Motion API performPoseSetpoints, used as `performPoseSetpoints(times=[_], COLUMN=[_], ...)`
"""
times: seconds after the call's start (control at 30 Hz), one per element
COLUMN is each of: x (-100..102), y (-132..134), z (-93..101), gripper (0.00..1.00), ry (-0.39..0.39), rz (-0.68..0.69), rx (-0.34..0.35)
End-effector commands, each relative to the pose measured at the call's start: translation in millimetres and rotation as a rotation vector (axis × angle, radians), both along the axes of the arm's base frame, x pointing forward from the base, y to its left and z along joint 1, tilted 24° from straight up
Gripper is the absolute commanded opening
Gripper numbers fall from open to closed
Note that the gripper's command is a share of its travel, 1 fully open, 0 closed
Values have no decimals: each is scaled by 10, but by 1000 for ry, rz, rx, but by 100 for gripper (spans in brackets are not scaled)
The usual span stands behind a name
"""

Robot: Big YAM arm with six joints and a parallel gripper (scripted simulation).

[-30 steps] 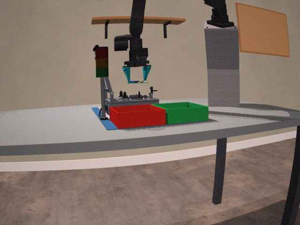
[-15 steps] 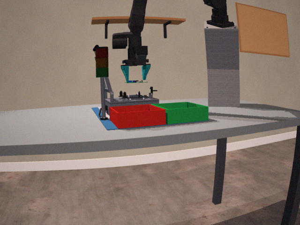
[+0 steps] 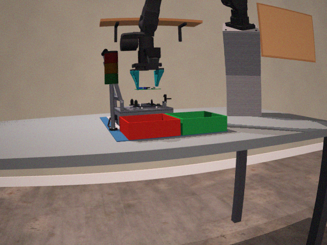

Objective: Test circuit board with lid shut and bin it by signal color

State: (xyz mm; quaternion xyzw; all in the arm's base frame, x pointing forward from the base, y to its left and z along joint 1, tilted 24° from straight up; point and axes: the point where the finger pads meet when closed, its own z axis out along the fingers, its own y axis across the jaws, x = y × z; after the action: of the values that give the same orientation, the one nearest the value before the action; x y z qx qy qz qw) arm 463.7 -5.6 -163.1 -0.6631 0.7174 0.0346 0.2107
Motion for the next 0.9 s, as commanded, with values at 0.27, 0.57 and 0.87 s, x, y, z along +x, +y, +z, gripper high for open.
performPoseSetpoints(times=[0.27, 0.57, 0.87], x=[195, 198, 258], y=[182, 181, 238], z=[266, 302, 343], gripper=[72, 72, 72], ry=[-18, -12, -21], rz=[-22, -41, -34], rx=[0, 2, 1])
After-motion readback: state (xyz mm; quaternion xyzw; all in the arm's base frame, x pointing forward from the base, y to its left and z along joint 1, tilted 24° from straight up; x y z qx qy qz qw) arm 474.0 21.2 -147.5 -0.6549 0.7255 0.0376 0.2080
